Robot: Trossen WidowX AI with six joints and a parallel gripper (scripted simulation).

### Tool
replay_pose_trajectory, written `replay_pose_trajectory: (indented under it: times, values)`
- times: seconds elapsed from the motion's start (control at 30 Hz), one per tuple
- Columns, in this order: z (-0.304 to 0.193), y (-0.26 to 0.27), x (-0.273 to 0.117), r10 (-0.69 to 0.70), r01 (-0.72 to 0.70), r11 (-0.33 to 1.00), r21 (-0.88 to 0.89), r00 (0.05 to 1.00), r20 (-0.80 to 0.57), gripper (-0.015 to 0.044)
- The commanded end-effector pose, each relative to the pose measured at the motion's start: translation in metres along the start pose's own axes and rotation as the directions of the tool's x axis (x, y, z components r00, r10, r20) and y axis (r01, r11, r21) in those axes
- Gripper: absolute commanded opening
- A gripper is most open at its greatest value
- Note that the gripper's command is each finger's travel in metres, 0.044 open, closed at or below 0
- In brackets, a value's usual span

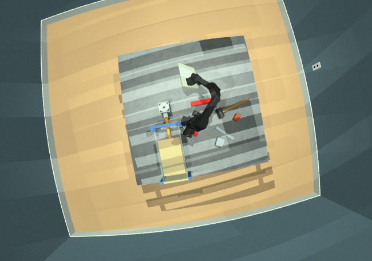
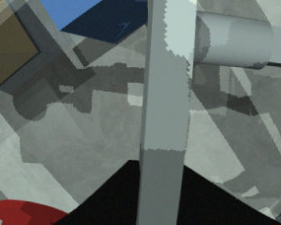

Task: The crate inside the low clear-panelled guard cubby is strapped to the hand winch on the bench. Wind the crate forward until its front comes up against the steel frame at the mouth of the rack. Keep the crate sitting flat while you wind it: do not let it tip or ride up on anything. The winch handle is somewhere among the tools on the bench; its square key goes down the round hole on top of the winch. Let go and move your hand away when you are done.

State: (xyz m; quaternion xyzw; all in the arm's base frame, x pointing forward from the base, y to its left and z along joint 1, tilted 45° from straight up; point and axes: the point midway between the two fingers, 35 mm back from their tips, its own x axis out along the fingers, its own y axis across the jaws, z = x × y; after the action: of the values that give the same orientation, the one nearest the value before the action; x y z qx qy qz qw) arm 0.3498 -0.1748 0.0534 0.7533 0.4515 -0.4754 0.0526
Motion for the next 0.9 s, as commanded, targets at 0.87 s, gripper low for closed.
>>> replay_pose_trajectory:
  times: [0.87]
  values:
    - [0.238,-0.023,0.009,-0.033,0.012,0.671,0.741,0.999,0.014,0.0]
